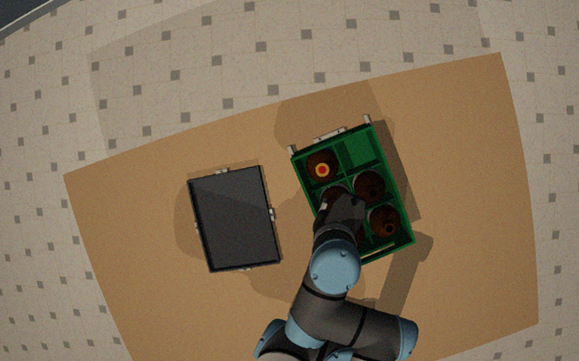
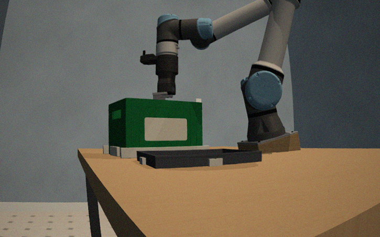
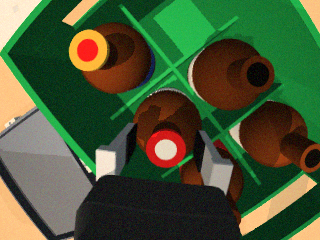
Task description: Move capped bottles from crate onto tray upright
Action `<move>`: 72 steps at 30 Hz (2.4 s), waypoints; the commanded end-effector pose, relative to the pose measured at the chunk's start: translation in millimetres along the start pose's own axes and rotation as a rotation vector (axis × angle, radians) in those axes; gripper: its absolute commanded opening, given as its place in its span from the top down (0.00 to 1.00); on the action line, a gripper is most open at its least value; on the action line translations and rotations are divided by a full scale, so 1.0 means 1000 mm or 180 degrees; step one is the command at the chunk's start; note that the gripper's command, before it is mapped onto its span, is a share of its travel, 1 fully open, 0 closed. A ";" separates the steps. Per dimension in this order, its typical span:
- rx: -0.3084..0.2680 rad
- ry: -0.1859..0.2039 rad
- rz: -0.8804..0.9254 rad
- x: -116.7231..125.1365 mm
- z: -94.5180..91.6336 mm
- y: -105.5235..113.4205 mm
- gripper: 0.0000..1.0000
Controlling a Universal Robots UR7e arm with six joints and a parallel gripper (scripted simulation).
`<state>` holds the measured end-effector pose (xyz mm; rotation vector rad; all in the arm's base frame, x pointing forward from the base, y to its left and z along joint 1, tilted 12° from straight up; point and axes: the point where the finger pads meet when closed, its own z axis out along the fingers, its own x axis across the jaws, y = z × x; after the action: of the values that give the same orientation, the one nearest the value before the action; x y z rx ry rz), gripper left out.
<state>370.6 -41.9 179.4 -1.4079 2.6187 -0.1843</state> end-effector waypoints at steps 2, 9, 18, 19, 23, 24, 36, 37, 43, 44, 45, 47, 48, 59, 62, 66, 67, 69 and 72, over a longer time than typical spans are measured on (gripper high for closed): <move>0.0004 0.0000 0.0000 0.000 0.004 0.000 0.00; 0.0004 -0.0001 0.0000 0.000 0.005 0.000 1.00; 0.0004 -0.0001 0.0000 0.000 0.005 0.000 1.00; 0.0004 -0.0001 0.0000 0.000 0.005 0.000 1.00; 0.0004 -0.0001 0.0000 0.000 0.005 0.000 1.00; 0.0004 0.0000 0.0000 0.000 0.005 0.000 1.00; 0.0004 0.0000 0.0000 0.000 0.005 0.000 1.00; 0.0004 0.0000 0.0000 0.000 0.005 0.000 1.00; 0.0004 0.0000 0.0000 0.000 0.005 0.000 1.00; 0.0004 0.0000 0.0000 0.000 0.005 0.000 1.00; 0.0004 0.0000 0.0000 0.000 0.005 0.000 1.00; 0.0004 0.0000 0.0000 0.000 0.005 0.000 1.00; 0.0004 0.0000 0.0000 0.000 0.005 0.000 1.00; 0.0004 0.0000 0.0000 0.000 -0.002 0.000 1.00; 0.0004 0.0000 0.0000 0.000 -0.012 0.000 1.00; 0.0004 0.0000 0.0000 0.000 -0.025 0.000 1.00; 0.0004 0.0000 0.0000 0.000 -0.029 0.000 1.00; 0.0004 0.0000 0.0000 0.000 -0.035 0.000 1.00; 0.0004 0.0000 0.0000 0.000 -0.045 0.000 1.00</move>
<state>364.0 -40.8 212.5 -1.4076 2.6187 -0.1855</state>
